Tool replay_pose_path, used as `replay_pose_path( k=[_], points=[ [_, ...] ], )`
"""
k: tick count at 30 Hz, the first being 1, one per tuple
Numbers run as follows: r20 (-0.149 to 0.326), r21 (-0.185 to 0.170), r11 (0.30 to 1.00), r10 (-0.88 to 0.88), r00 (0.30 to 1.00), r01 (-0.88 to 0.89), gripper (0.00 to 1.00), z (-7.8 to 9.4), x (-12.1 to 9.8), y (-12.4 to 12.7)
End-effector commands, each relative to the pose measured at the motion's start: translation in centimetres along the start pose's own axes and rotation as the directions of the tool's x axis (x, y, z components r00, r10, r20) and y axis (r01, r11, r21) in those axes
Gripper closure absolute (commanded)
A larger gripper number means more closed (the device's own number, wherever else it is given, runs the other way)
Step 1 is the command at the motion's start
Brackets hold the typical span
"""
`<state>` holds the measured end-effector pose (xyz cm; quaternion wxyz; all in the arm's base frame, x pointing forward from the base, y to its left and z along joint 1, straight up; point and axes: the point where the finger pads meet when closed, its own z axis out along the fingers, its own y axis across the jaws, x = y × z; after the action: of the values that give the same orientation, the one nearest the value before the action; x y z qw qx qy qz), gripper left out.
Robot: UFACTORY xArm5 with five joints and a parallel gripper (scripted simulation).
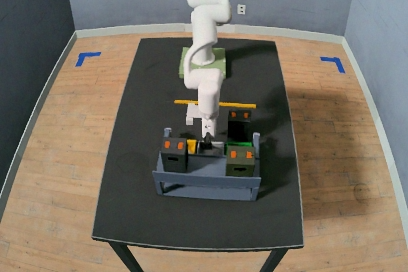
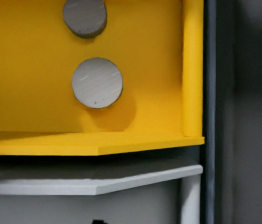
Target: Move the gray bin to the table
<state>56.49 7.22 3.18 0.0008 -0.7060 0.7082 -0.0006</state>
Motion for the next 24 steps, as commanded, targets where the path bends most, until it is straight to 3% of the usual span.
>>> replay_pose_path(
  k=[1,24],
  points=[
    [-0.003,0.007,1.000,0.000,1.000,0.000,0.00,-0.1,0.0,-0.2],
    [-0.003,0.006,1.000,0.000,1.000,0.000,0.00,1.2,0.0,-0.2]
  ],
)
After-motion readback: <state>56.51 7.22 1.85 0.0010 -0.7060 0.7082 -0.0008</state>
